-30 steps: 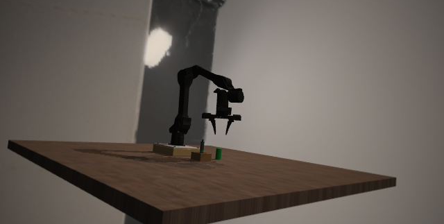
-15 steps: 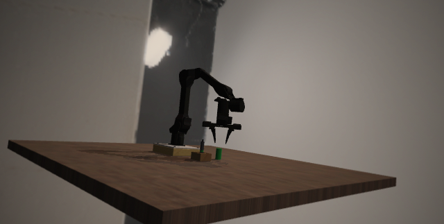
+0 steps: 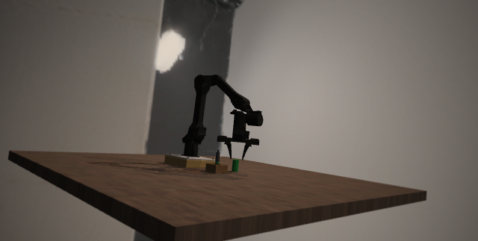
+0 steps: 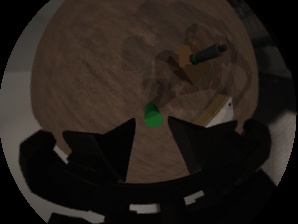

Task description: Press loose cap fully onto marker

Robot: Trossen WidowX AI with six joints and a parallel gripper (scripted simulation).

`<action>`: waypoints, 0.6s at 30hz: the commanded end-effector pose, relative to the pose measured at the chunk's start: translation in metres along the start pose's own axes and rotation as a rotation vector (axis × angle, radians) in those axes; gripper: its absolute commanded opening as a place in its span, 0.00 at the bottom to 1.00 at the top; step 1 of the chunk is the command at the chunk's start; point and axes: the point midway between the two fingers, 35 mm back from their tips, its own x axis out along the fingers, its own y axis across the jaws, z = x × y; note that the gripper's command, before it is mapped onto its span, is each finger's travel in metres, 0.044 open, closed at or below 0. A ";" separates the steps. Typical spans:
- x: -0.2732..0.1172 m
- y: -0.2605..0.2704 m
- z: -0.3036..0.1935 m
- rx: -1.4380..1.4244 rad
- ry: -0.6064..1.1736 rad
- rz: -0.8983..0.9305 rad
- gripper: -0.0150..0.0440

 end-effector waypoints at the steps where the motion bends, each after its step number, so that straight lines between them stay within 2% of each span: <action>1: 0.007 -0.001 0.000 0.005 -0.002 -0.006 0.66; 18: 0.034 -0.003 0.000 0.005 -0.002 -0.006 0.66</action>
